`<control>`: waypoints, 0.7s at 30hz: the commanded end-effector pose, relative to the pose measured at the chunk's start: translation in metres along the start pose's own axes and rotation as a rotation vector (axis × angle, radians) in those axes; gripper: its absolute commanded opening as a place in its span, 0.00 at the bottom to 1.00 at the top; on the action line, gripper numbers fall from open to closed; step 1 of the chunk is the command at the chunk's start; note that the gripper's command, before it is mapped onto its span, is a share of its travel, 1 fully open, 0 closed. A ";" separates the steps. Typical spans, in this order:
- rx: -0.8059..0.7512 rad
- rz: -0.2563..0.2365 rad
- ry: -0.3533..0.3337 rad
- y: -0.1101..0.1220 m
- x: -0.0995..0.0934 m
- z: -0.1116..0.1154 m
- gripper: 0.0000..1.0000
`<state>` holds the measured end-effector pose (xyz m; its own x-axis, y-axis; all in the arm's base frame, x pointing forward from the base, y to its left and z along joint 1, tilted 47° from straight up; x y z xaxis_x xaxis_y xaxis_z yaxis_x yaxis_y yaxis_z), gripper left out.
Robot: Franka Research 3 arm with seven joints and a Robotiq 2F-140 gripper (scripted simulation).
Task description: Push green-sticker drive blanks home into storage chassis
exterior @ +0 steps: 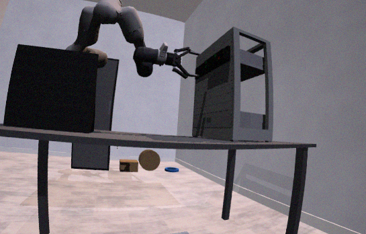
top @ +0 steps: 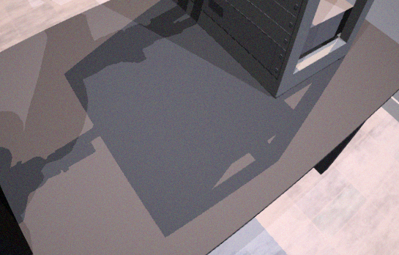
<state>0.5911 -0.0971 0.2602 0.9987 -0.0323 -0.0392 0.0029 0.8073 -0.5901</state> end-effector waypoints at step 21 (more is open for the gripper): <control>0.003 -0.001 0.003 -0.004 -0.003 -0.033 1.00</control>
<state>0.5866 -0.1142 0.2416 0.9978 -0.0443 -0.0503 0.0054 0.8008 -0.5990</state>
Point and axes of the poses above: the point where the finger pads meet when closed, its own x axis out along the fingers, its own y axis across the jaws, z = x × y, the point moved 7 cm from there along -x, back along the fingers, and after that the axes turned 7 degrees about x, right-handed, at the moved point
